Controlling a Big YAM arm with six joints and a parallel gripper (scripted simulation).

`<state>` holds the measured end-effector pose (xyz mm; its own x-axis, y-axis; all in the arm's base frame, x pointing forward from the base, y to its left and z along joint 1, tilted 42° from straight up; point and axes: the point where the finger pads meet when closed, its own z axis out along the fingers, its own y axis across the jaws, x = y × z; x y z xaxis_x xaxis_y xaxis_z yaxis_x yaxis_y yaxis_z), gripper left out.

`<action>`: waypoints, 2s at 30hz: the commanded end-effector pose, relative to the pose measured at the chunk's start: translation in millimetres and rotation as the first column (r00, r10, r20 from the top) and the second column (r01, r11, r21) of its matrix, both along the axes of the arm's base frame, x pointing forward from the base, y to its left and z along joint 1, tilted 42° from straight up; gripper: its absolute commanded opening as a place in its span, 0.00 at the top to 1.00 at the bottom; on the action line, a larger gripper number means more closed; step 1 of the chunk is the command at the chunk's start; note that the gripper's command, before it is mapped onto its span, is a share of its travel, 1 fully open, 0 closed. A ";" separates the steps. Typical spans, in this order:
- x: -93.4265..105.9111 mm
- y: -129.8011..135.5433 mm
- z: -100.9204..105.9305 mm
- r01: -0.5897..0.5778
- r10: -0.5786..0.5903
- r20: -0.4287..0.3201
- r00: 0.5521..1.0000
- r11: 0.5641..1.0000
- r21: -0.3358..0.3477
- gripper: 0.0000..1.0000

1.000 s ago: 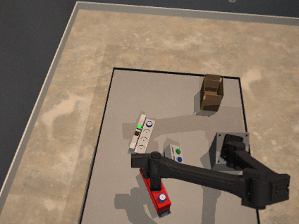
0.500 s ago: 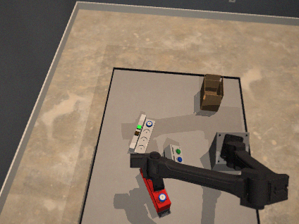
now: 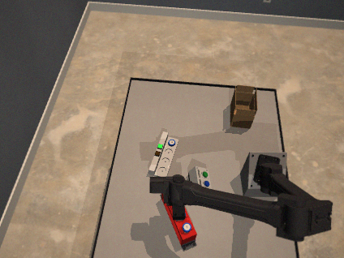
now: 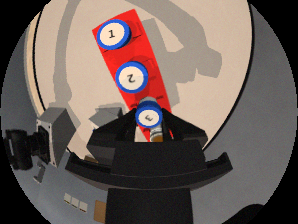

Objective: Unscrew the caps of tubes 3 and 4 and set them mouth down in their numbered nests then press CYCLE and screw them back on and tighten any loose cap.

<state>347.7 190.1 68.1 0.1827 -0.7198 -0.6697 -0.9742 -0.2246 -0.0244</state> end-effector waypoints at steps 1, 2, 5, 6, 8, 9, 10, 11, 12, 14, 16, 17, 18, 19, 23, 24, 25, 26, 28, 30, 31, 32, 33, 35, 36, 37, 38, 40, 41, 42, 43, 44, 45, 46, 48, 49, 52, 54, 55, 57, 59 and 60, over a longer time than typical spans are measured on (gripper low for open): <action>22.1 6.9 14.0 0.155 -0.155 -0.084 0.984 0.988 -0.016 1.00; 22.1 6.9 14.3 0.190 -0.192 -0.115 0.975 0.981 -0.026 1.00; 22.1 7.1 14.5 0.293 -0.300 -0.206 0.932 0.954 -0.064 1.00; 22.1 7.2 14.7 0.325 -0.334 -0.234 0.913 0.942 -0.078 1.00; 22.1 7.3 15.1 0.387 -0.402 -0.289 0.869 0.915 -0.110 1.00; 22.0 7.4 15.0 0.417 -0.435 -0.316 0.843 0.900 -0.128 1.00; 22.0 7.5 15.1 0.445 -0.467 -0.341 0.816 0.884 -0.146 1.00; 22.0 7.6 15.3 0.472 -0.498 -0.365 0.786 0.866 -0.165 1.00; 22.0 7.6 15.3 0.472 -0.498 -0.365 0.786 0.866 -0.165 1.00; 21.8 7.9 15.2 0.497 -0.528 -0.388 0.755 0.847 -0.185 1.00; 21.7 8.1 15.0 0.545 -0.585 -0.431 0.687 0.807 -0.228 1.00; 21.7 8.2 15.0 0.566 -0.612 -0.451 0.650 0.786 -0.250 1.00; 21.7 8.3 14.9 0.586 -0.637 -0.469 0.612 0.763 -0.273 1.00; 21.6 8.4 15.0 0.604 -0.661 -0.485 0.572 0.740 -0.296 1.00; 21.5 8.8 15.0 0.660 -0.742 -0.537 0.401 0.640 -0.393 1.00; 21.4 8.9 15.0 0.670 -0.759 -0.546 0.355 0.614 -0.418 1.00; 21.4 9.0 15.0 0.677 -0.774 -0.554 0.309 0.587 -0.443 1.00; 21.3 9.1 15.1 0.684 -0.787 -0.559 0.262 0.560 -0.468 1.00; 21.3 9.3 15.2 0.690 -0.808 -0.566 0.166 0.505 -0.518 1.00; 21.3 9.3 15.2 0.690 -0.808 -0.566 0.166 0.505 -0.518 1.00; 21.1 9.7 15.6 0.691 -0.815 -0.567 0.118 0.478 -0.543 1.00; 21.1 9.8 15.5 0.689 -0.821 -0.566 0.069 0.450 -0.568 1.00; 21.0 9.9 15.4 0.686 -0.826 -0.564 0.020 0.421 -0.593 1.00; 20.9 10.1 15.2 0.674 -0.829 -0.554 -0.078 0.366 -0.642 1.00; 20.8 10.2 15.1 0.665 -0.827 -0.547 -0.127 0.338 -0.666 1.00; 20.8 10.3 15.0 0.654 -0.824 -0.538 -0.176 0.310 -0.690 1.00; 20.7 10.4 15.1 0.642 -0.820 -0.528 -0.224 0.283 -0.712 1.00; 20.6 10.7 15.4 0.613 -0.804 -0.502 -0.317 0.231 -0.756 1.00; 20.6 10.8 15.5 0.595 -0.794 -0.488 -0.363 0.205 -0.777 1.00; 20.5 10.9 15.6 0.577 -0.782 -0.471 -0.408 0.180 -0.797 1.00; 20.6 10.9 15.7 0.556 -0.768 -0.454 -0.452 0.155 -0.816 1.00; 20.6 10.9 15.8 0.534 -0.753 -0.435 -0.495 0.131 -0.835 1.00; 20.6 11.0 15.9 0.511 -0.735 -0.414 -0.536 0.108 -0.853 1.00; 20.6 11.0 15.9 0.511 -0.735 -0.414 -0.536 0.108 -0.853 1.00; 20.6 11.0 16.4 0.487 -0.717 -0.393 -0.576 0.086 -0.869 1.00; 20.6 11.0 16.4 0.461 -0.696 -0.370 -0.615 0.064 -0.885 1.00; 20.5 11.1 16.1 0.373 -0.626 -0.294 -0.722 0.005 -0.928 1.00; 20.5 11.1 15.8 0.309 -0.573 -0.238 -0.784 -0.029 -0.950 1.00; 20.5 11.1 15.8 0.276 -0.544 -0.209 -0.812 -0.044 -0.960 1.00; 20.5 11.2 16.2 0.209 -0.484 -0.149 -0.862 -0.071 -0.975 1.00; 20.5 11.2 16.2 0.137 -0.419 -0.086 -0.904 -0.093 -0.986 1.00; 20.5 11.2 16.3 0.101 -0.386 -0.055 -0.921 -0.101 -0.990 1.00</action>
<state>346.6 191.1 67.7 -0.6598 0.4923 0.5677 0.7384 0.5649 0.3682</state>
